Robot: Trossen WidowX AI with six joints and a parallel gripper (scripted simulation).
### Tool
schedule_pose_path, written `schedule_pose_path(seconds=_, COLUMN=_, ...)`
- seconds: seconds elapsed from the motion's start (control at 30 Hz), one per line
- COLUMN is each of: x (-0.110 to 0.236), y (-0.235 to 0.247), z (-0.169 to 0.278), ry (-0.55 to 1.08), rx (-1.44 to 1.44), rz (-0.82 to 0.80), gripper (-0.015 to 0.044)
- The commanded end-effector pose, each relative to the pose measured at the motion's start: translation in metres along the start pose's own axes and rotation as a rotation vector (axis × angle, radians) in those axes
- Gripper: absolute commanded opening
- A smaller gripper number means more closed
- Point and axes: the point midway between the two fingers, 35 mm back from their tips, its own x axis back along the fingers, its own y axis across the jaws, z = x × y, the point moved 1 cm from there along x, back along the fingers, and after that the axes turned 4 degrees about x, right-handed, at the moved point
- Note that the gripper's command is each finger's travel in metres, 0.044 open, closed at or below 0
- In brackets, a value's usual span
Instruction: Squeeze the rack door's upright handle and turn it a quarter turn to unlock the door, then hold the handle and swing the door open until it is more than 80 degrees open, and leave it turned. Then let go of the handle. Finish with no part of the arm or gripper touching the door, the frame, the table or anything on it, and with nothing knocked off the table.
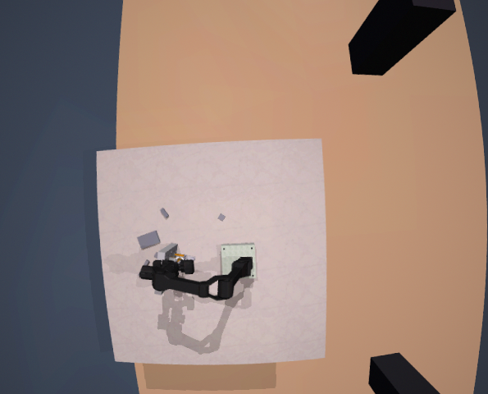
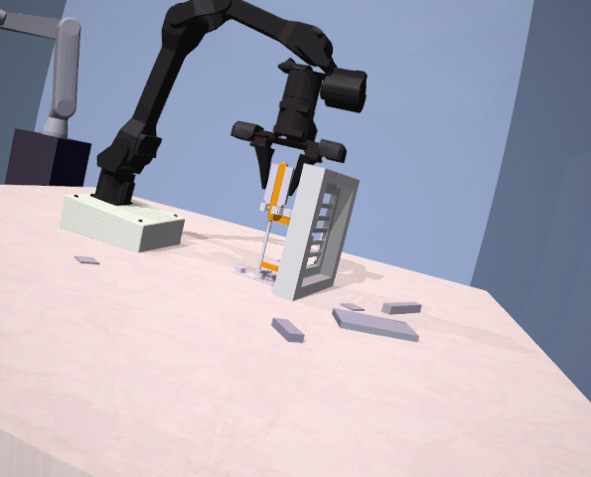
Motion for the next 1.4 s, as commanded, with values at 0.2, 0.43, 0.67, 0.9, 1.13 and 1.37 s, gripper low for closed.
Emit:
schedule_pose_path(seconds=0.2, x=-0.0004, y=-0.0005, z=-0.0006, ry=-0.004, rx=0.006, rz=0.002, gripper=0.0142)
schedule_pose_path(seconds=0.43, x=-0.0004, y=-0.0005, z=-0.0006, ry=-0.004, rx=0.006, rz=0.002, gripper=0.0096)
schedule_pose_path(seconds=0.67, x=-0.0004, y=-0.0005, z=-0.0006, ry=-0.004, rx=0.006, rz=0.002, gripper=0.0049)
schedule_pose_path(seconds=0.9, x=-0.0004, y=-0.0005, z=-0.0006, ry=-0.004, rx=0.006, rz=0.002, gripper=0.0017)
schedule_pose_path(seconds=1.13, x=-0.0003, y=0.0029, z=-0.0033, ry=-0.004, rx=-0.105, rz=0.001, gripper=0.0017)
schedule_pose_path(seconds=1.37, x=-0.0003, y=0.0077, z=-0.0070, ry=-0.004, rx=-0.246, rz=0.001, gripper=0.0017)
